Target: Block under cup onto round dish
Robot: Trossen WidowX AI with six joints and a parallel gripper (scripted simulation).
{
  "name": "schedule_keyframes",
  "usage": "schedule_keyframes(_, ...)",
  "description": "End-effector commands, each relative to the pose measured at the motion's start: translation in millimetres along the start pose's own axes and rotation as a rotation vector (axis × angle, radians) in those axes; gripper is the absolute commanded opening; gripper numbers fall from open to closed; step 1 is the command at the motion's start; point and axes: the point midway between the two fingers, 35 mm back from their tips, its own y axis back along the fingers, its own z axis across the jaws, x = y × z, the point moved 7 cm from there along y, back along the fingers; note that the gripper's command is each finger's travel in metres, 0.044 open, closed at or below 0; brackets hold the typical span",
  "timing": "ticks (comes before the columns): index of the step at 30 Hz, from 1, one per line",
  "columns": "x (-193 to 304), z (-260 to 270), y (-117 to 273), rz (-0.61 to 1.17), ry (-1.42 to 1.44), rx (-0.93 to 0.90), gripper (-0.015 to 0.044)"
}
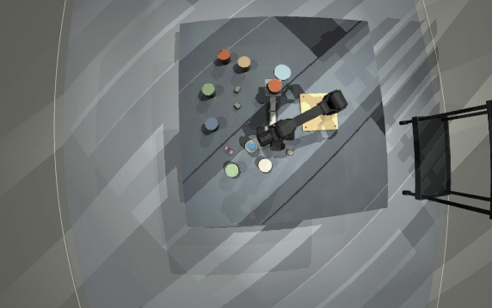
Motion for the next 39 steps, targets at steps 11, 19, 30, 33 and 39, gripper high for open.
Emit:
schedule_keyframes(11, 0.8, 2.3, -8.5, 0.004, 0.005, -0.016, 0.038)
schedule_keyframes(19, 0.8, 2.3, -8.5, 0.004, 0.005, -0.016, 0.0327)
schedule_keyframes(30, 0.0, 0.6, -1.7, 0.004, 0.005, -0.016, 0.0077)
schedule_keyframes(33, -0.5, -0.2, 2.1, 0.004, 0.005, -0.016, 0.0)
schedule_keyframes(39, -1.2, -1.7, 9.8, 0.004, 0.005, -0.016, 0.0)
